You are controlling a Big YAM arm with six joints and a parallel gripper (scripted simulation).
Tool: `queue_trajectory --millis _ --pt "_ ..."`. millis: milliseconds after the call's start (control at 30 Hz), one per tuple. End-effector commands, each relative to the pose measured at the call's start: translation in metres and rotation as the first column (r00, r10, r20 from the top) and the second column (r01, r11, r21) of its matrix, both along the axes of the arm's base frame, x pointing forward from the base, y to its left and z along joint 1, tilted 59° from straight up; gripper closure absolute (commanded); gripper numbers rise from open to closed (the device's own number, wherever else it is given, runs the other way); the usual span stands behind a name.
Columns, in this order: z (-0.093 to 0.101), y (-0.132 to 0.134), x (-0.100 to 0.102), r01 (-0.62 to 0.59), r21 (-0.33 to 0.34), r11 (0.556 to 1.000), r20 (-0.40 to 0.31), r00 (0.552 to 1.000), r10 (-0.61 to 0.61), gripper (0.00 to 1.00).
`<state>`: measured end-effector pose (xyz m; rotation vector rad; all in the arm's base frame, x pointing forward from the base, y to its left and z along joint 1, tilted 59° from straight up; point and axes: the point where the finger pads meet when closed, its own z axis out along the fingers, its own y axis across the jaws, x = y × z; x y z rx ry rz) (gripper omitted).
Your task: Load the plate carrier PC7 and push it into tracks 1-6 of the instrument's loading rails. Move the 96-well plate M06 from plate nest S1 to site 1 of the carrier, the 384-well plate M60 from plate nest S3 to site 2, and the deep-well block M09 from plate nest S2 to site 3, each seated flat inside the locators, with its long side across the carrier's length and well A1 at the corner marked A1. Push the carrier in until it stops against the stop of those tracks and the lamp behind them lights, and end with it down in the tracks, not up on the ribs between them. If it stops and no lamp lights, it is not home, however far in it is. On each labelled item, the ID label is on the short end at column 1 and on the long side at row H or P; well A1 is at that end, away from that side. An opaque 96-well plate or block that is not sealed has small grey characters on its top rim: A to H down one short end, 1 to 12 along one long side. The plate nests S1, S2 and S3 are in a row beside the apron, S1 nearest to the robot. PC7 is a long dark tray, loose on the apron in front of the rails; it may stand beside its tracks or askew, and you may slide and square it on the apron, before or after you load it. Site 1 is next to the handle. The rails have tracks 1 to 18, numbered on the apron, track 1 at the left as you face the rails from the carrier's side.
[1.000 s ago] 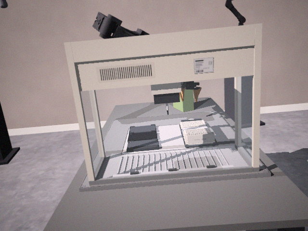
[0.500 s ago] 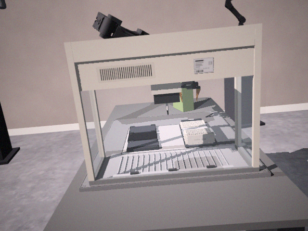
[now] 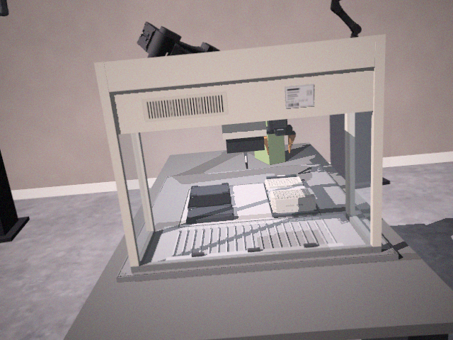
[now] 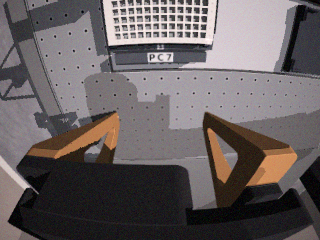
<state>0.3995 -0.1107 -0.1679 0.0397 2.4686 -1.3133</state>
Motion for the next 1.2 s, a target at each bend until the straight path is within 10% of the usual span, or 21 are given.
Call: queue_trajectory --millis 0,1167 --pt "-0.006 -0.009 0.004 -0.010 -0.008 1.000 -0.018 1.000 0.010 0.20" --pt "-0.042 -0.065 0.022 -0.010 -0.009 1.000 -0.019 1.000 0.010 0.20"
